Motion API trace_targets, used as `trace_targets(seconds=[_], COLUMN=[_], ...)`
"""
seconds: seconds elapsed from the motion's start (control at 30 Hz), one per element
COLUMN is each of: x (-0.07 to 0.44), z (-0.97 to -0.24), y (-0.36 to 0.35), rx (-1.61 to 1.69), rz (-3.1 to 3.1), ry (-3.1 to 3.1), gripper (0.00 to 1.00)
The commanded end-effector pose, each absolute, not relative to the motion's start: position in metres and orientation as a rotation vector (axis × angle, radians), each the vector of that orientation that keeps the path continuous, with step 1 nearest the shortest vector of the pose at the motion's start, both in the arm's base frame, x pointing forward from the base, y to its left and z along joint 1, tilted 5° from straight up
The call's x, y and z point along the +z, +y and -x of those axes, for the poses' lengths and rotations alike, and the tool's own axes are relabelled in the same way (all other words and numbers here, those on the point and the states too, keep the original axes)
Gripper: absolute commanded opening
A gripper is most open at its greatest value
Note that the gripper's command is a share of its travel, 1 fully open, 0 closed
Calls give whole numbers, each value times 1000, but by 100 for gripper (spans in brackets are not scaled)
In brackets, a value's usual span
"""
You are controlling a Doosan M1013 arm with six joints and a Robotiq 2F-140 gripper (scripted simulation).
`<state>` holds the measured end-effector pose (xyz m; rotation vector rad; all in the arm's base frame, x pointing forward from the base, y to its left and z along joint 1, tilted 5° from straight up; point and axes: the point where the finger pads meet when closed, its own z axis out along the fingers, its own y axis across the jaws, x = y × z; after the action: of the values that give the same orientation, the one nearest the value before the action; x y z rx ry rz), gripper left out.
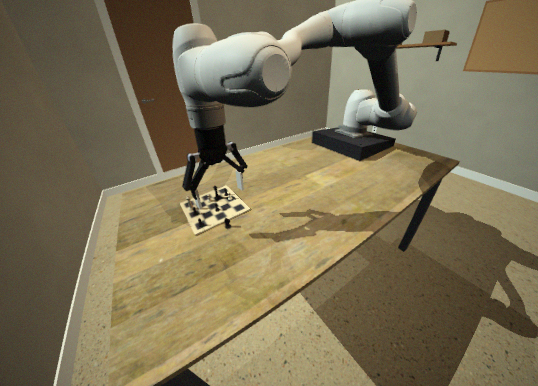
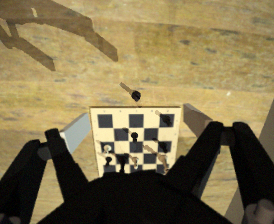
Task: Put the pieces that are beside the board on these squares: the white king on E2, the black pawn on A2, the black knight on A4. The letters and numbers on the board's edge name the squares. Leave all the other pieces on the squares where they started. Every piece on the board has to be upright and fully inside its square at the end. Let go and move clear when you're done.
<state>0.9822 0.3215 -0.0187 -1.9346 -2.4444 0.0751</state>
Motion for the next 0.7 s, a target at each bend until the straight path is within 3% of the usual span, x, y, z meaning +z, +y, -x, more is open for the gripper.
trace_targets(seconds=[0.0,0.07,0.1,0.27,0.67], x=[-19,-19,-19,-19,-19], z=[-984,-984,-984,-984,-984], y=[328,328,328,328,328], rx=[65,62,61,49,49], rz=[1565,1417,1342,991,991], ry=[-2669,-2745,-2778,-2898,-2898], gripper=[100,100,22,22,22])
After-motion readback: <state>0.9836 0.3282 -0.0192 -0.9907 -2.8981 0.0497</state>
